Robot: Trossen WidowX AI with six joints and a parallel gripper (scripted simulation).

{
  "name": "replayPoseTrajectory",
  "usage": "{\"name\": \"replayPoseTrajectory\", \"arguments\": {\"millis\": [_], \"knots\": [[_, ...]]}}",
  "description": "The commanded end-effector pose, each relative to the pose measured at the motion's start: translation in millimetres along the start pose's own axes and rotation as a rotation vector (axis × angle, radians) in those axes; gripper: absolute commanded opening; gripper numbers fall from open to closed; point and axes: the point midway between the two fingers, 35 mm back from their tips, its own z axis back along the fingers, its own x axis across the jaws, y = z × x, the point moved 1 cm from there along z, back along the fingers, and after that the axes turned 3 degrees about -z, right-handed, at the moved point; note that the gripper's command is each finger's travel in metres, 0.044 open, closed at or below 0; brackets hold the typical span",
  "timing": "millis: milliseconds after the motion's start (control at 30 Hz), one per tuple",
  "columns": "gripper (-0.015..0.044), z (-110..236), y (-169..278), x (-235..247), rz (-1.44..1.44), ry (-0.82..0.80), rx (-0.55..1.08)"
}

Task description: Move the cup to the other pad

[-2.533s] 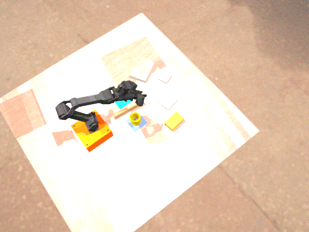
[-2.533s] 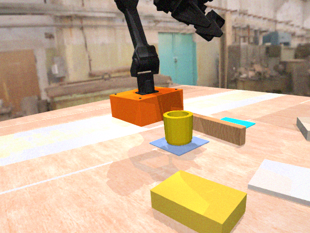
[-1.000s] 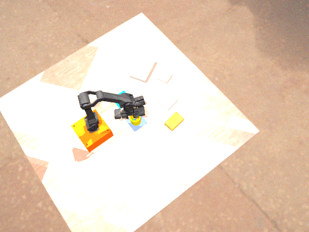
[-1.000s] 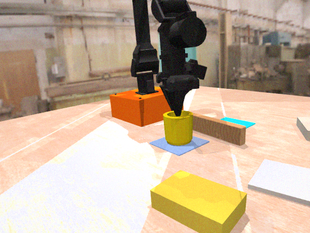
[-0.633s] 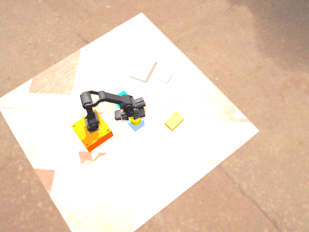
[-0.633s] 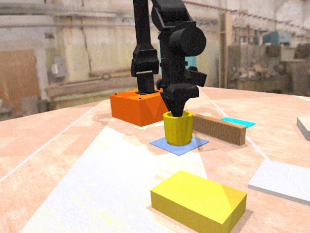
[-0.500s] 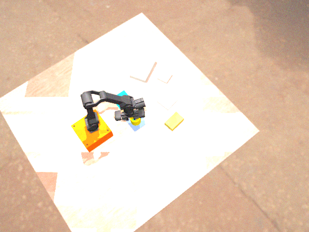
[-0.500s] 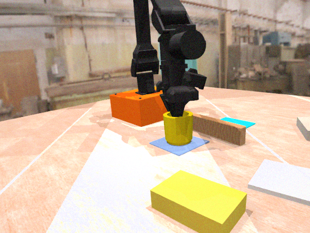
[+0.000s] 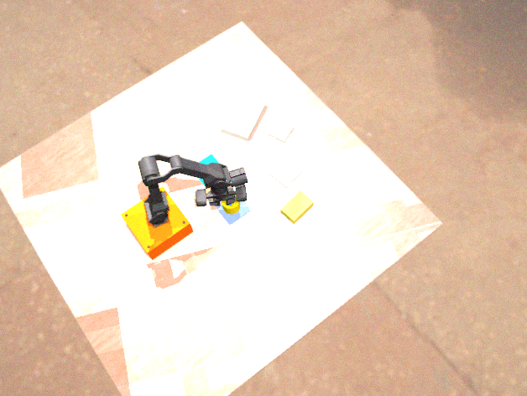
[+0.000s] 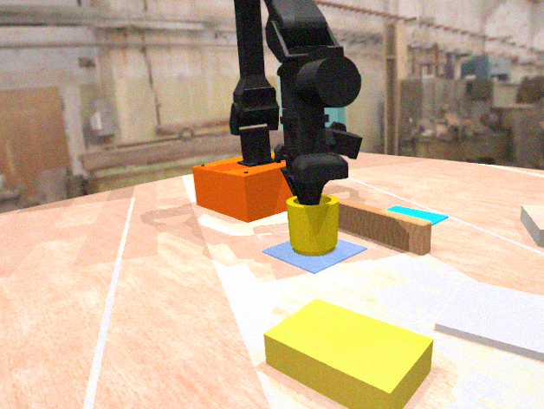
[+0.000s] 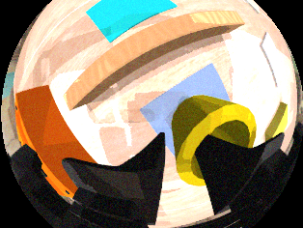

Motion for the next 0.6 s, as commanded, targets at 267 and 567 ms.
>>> {"name": "replayPoseTrajectory", "arguments": {"millis": [267, 567], "knots": [[0.004, 0.2, -0.1, -0.2, 0.0, 0.001, 0.0], [0.0, 6.5, -0.3, -1.1, 0.0, 0.001, 0.0]]}}
